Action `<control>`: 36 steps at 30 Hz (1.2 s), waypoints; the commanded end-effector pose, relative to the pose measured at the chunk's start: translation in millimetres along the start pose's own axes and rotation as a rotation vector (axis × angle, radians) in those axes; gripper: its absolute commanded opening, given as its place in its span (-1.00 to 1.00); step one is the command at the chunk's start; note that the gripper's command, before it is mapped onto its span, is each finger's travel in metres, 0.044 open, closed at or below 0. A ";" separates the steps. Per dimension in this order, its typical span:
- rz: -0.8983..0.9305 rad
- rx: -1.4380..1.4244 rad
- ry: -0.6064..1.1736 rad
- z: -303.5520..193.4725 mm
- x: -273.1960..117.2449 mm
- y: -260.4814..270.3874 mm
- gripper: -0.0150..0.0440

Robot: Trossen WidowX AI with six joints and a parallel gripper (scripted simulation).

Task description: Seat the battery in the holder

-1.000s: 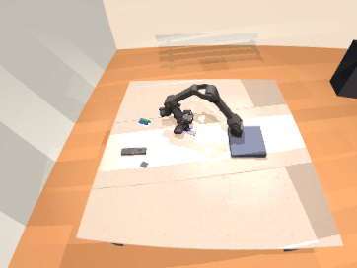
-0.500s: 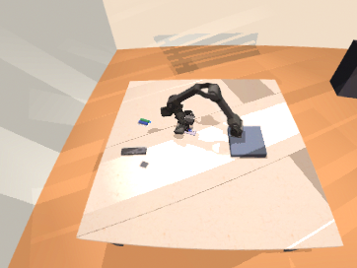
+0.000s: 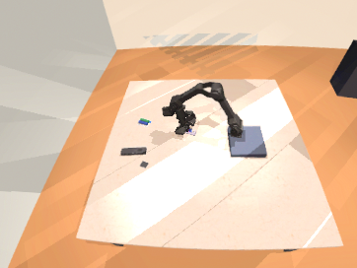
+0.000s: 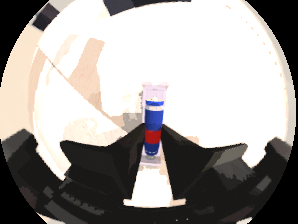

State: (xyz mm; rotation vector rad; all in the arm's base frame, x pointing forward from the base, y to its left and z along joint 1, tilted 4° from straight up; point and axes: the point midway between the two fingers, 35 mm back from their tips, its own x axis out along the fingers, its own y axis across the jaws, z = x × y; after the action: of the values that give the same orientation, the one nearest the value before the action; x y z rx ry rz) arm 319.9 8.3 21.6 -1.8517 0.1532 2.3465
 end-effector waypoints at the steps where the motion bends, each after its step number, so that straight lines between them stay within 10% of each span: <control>1: 0.003 0.003 0.041 -4.3 0.4 0.1 -0.29; 36: -0.005 0.020 0.201 1.2 6.5 0.2 -0.29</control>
State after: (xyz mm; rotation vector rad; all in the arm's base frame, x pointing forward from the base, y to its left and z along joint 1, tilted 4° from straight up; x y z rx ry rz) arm 314.4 9.8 15.7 -2.0423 0.1798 2.1733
